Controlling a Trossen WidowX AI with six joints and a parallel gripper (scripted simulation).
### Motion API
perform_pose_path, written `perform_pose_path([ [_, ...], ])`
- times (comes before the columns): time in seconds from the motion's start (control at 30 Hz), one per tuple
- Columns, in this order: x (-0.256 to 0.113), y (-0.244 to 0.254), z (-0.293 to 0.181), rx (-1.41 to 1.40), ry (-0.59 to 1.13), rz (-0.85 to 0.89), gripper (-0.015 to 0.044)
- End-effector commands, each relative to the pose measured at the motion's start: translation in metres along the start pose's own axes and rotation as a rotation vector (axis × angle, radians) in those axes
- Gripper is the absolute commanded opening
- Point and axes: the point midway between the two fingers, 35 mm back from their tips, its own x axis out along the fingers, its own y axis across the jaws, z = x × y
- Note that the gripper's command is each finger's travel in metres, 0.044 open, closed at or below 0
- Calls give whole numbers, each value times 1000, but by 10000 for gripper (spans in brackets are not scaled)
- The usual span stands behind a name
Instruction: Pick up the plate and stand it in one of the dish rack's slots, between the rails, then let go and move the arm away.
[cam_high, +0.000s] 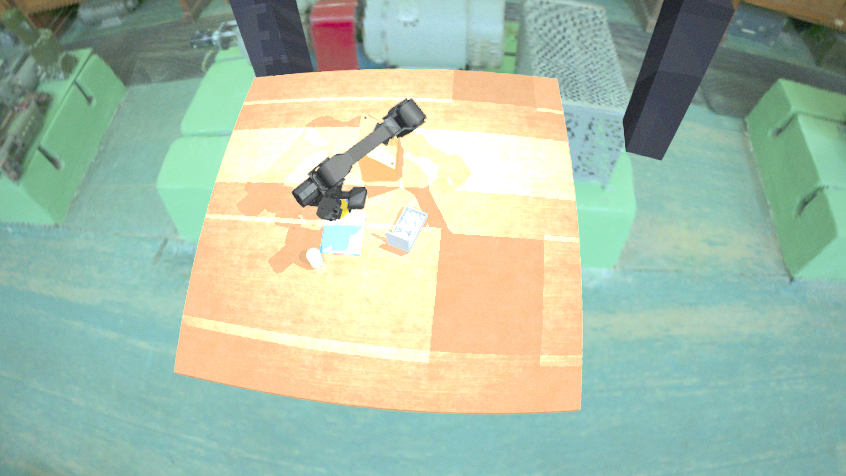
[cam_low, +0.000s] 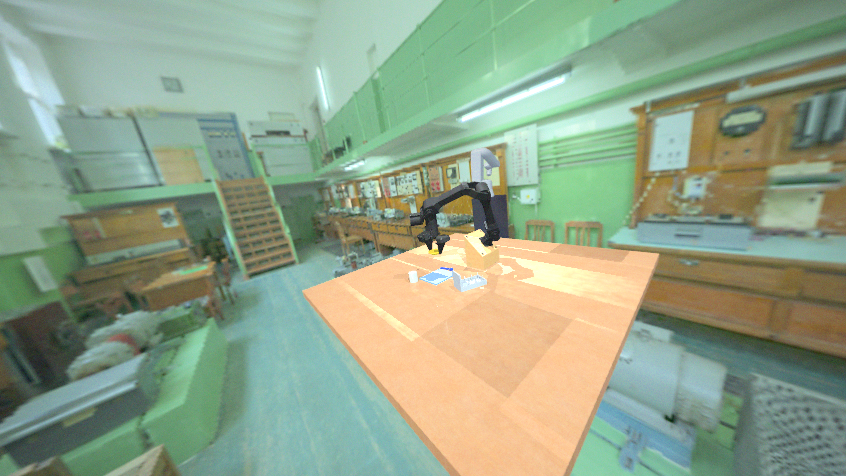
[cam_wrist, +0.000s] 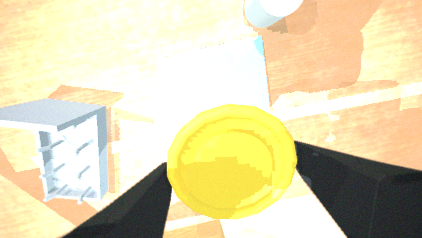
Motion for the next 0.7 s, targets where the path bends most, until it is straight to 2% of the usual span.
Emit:
perform_pose_path([
  [0.0, -17, -1, 0, -4, 1, -2, 0],
  [0.33, -47, 0, 0, -2, 5, 3, 0],
  [0.67, -55, 45, -8, 321, 5, -1, 0],
])
